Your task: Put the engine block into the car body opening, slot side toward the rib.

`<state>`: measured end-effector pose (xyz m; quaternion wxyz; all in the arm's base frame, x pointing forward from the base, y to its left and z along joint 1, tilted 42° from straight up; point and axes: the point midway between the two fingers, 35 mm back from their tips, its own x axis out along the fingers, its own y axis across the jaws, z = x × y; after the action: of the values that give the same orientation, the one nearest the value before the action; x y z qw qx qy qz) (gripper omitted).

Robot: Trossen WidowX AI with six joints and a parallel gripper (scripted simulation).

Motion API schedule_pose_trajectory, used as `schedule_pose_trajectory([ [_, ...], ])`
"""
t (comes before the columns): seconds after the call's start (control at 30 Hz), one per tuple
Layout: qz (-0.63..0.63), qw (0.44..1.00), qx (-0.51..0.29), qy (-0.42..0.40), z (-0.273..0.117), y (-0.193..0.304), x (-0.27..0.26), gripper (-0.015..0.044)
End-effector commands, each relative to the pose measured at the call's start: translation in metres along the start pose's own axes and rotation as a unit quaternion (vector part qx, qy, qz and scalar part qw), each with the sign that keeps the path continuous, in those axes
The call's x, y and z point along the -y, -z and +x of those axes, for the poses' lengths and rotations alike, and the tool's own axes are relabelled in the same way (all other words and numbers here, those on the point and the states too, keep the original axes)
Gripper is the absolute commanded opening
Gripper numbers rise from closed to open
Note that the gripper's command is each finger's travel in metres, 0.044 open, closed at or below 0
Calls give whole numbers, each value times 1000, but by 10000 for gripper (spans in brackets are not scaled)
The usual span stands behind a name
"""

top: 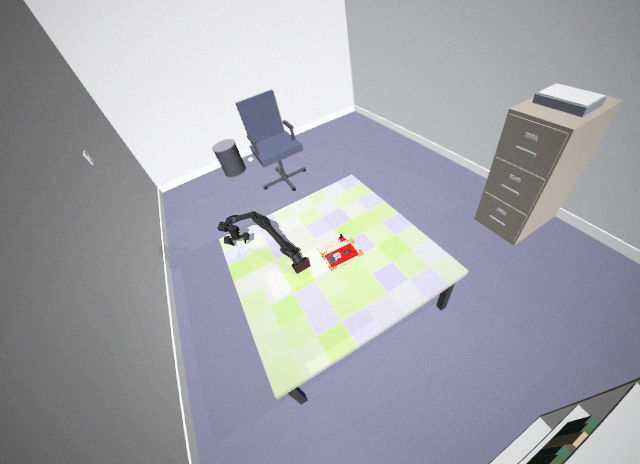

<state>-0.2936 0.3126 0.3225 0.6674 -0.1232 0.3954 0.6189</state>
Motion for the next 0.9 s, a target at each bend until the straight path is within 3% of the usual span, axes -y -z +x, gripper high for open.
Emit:
schedule_pose_trajectory([
  [0.0, 6, 1000, 8, 0, 8, -24, 17, 440],
  [0.87, 5, 995, 100, 14, 20, -146, 135, 440],
])
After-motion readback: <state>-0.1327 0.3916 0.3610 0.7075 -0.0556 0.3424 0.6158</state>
